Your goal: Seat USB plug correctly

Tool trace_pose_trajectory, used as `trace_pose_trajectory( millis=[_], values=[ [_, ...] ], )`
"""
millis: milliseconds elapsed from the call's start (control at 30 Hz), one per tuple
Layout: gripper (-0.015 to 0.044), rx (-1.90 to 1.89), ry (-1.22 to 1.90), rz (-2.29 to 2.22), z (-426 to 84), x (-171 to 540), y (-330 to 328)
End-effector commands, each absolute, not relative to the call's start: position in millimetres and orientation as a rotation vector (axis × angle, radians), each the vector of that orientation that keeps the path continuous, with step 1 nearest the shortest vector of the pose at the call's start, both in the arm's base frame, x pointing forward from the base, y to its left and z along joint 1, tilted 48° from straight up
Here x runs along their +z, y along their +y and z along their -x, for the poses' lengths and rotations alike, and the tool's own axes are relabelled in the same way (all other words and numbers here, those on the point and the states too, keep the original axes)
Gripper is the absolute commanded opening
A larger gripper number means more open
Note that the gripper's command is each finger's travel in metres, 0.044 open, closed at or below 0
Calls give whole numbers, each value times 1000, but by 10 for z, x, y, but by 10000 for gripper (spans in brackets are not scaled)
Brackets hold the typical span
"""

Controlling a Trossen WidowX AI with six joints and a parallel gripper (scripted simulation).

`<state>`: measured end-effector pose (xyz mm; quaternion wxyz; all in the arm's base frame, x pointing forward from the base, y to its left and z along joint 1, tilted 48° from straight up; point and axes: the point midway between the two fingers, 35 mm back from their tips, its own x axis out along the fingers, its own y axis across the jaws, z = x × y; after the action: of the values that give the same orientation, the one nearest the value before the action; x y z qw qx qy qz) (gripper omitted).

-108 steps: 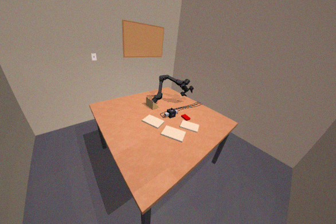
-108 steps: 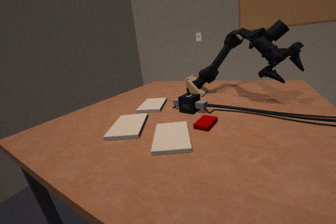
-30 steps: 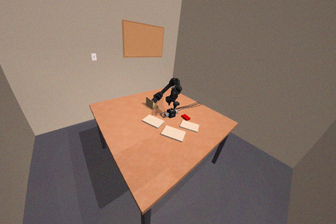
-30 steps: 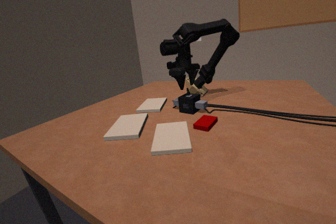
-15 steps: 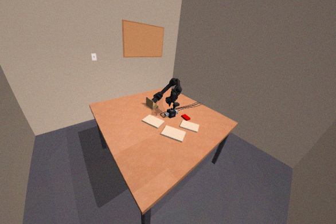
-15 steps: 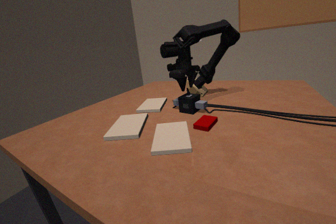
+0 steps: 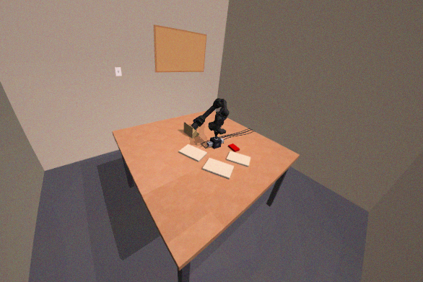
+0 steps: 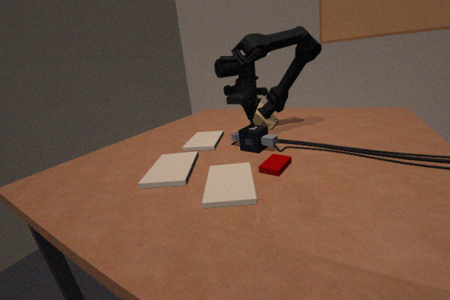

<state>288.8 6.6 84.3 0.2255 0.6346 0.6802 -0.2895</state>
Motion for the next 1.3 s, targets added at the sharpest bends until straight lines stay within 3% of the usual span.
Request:
trace_pose_trajectory(
  millis=[0, 1267],
  values=[
    [0, -798, 1876, -1750, -2888, 845, 63],
    [0, -799, 1876, -1750, -2902, 953, -54]
  ],
)
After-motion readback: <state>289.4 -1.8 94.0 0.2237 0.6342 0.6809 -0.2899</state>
